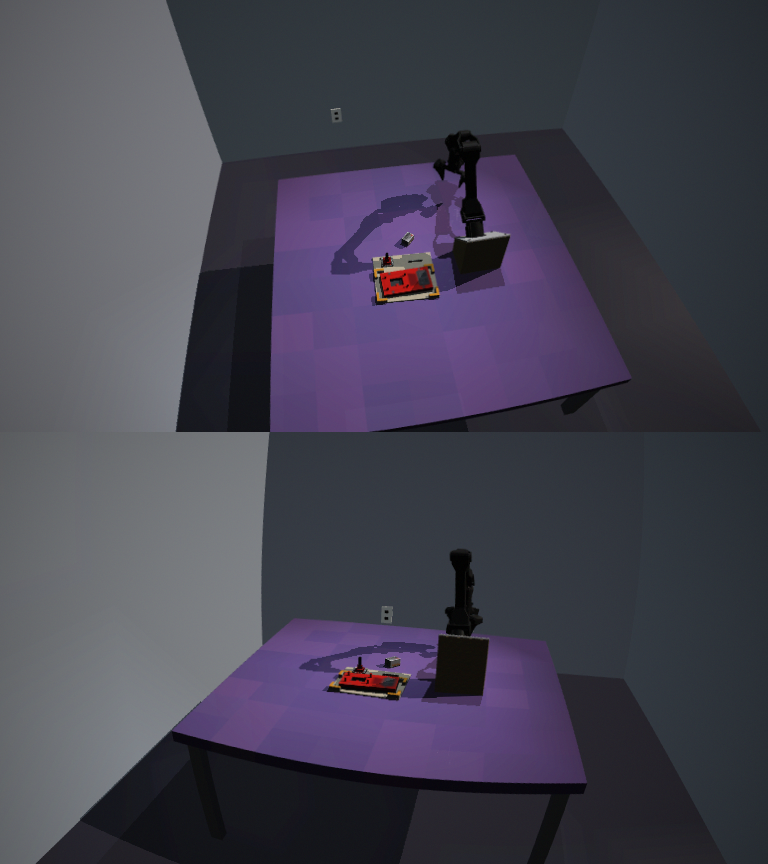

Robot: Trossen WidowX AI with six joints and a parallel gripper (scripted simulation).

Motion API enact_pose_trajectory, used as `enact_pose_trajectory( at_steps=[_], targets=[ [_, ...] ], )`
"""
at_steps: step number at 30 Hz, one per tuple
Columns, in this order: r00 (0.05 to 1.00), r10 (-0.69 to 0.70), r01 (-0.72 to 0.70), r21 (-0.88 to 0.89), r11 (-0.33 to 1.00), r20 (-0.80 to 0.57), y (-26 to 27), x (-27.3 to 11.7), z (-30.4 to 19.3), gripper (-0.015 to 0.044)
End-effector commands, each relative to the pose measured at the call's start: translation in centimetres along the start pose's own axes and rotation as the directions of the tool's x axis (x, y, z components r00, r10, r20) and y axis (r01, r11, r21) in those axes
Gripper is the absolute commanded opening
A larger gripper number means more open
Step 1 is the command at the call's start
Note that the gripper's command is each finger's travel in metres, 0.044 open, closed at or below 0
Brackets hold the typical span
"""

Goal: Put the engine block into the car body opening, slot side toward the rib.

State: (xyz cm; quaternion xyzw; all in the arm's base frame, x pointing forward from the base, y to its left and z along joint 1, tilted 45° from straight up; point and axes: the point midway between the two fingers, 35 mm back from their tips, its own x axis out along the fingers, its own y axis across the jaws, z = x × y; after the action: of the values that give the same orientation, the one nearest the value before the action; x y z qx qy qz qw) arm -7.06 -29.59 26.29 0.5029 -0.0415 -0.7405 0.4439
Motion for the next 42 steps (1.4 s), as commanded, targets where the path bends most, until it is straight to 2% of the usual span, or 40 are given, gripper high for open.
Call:
enact_pose_trajectory(
  at_steps=[1,10,18,24,30,38,42],
  targets=[
    [0.996,-0.029,0.03,0.01,1.0,-0.081,1.5,2.0,-3.8,0.044],
    [0.973,-0.138,0.143,0.011,0.99,-0.186,3.9,4.8,-14.7,0.044],
    [0.97,-0.192,0.189,-0.035,0.981,-0.151,4.3,4.4,-24.0,0.044],
    [0.983,-0.168,0.168,-0.017,0.986,-0.078,3.6,3.3,-29.9,0.044],
    [0.999,-0.053,0.053,0.007,0.999,0.001,2.0,1.2,-35.6,0.044],
    [1.0,-0.011,0.011,0.013,1.0,0.014,1.3,0.5,-37.0,0.044],
    [1.0,-0.01,0.01,0.013,1.0,0.015,1.3,2.5,-36.9,0.044]
  ],
)
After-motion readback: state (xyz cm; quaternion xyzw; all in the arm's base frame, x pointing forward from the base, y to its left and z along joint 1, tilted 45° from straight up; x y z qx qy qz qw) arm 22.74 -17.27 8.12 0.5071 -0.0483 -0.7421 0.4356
